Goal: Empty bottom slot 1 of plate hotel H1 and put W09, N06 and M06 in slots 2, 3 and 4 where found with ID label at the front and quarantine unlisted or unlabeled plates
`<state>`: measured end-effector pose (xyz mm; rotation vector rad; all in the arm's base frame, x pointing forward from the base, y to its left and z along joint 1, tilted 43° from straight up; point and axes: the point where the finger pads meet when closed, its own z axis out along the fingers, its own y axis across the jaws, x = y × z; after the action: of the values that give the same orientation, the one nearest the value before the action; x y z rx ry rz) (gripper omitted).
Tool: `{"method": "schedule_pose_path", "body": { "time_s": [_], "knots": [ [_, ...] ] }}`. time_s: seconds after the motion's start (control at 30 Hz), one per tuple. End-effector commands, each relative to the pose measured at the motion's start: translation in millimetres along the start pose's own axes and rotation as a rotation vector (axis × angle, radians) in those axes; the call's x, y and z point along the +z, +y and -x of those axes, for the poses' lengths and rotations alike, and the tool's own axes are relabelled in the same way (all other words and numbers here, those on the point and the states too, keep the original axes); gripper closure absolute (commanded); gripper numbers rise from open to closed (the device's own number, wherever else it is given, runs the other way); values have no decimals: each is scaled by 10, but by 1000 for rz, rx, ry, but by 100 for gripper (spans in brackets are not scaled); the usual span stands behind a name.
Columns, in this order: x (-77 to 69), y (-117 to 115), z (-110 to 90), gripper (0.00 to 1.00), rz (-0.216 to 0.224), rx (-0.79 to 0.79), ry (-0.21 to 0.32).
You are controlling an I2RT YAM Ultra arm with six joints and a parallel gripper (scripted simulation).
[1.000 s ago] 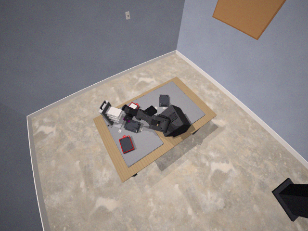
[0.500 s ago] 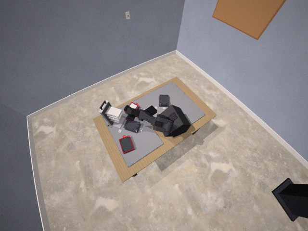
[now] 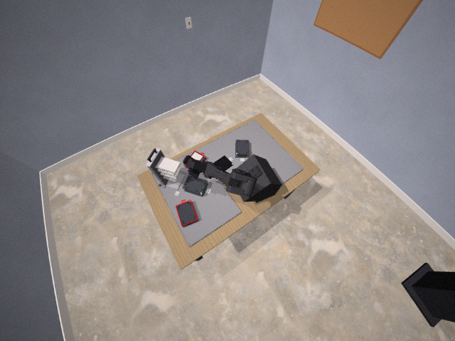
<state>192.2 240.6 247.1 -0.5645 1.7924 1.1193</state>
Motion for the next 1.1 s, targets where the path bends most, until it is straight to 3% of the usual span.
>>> {"method": "schedule_pose_path", "body": {
  "time_s": [0.0,0.4,0.47,0.53,1.07],
  "knots": [
    [-23,9,43,100,-4,-6,-18],
    [-40,24,39,100,-1,-10,-26],
    [-29,81,174,100,10,-22,-50],
    [24,47,145,100,3,-13,-31],
    [91,47,210,100,4,-12,-31]
  ]
}}
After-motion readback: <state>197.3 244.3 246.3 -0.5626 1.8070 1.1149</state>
